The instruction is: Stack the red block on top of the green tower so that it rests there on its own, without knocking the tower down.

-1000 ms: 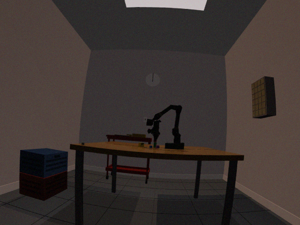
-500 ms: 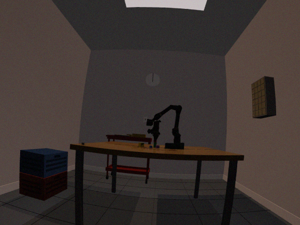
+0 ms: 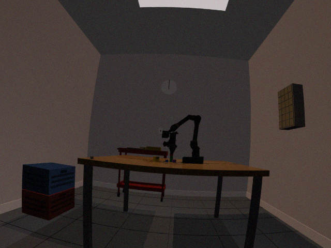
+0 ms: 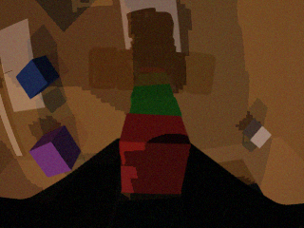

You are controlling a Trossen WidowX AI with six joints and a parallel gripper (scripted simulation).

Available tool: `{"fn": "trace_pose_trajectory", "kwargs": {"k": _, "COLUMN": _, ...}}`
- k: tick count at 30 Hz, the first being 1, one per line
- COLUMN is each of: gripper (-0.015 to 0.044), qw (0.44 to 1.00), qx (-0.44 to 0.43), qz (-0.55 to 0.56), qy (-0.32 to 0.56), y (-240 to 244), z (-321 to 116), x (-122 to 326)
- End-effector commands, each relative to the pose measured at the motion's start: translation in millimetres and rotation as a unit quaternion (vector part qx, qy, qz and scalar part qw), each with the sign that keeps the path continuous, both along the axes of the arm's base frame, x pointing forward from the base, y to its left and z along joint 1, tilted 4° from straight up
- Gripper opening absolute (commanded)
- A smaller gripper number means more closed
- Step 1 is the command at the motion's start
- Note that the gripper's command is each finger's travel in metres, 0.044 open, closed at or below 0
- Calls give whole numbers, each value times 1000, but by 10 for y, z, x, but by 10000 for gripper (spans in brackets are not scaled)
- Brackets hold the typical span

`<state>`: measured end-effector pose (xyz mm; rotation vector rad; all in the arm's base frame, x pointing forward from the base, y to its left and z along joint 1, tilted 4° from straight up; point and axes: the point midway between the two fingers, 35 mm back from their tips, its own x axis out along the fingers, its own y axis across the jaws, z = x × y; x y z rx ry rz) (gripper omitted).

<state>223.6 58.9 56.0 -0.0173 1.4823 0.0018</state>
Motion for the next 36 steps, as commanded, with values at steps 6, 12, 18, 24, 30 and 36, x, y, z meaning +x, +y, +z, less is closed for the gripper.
{"fn": "trace_pose_trajectory", "kwargs": {"k": 6, "gripper": 157, "qw": 1000, "qx": 0, "qz": 0, "qy": 0, "y": 0, "z": 0, "x": 0}}
{"fn": "trace_pose_trajectory", "kwargs": {"k": 12, "gripper": 315, "qw": 1000, "qx": 0, "qz": 0, "qy": 0, "y": 0, "z": 0, "x": 0}}
{"fn": "trace_pose_trajectory", "kwargs": {"k": 18, "gripper": 440, "qw": 1000, "qx": 0, "qz": 0, "qy": 0, "y": 0, "z": 0, "x": 0}}
{"fn": "trace_pose_trajectory", "kwargs": {"k": 24, "gripper": 440, "qw": 1000, "qx": 0, "qz": 0, "qy": 0, "y": 0, "z": 0, "x": 0}}
{"fn": "trace_pose_trajectory", "kwargs": {"k": 30, "gripper": 440, "qw": 1000, "qx": 0, "qz": 0, "qy": 0, "y": 0, "z": 0, "x": 0}}
{"fn": "trace_pose_trajectory", "kwargs": {"k": 36, "gripper": 440, "qw": 1000, "qx": 0, "qz": 0, "qy": 0, "y": 0, "z": 0, "x": 0}}
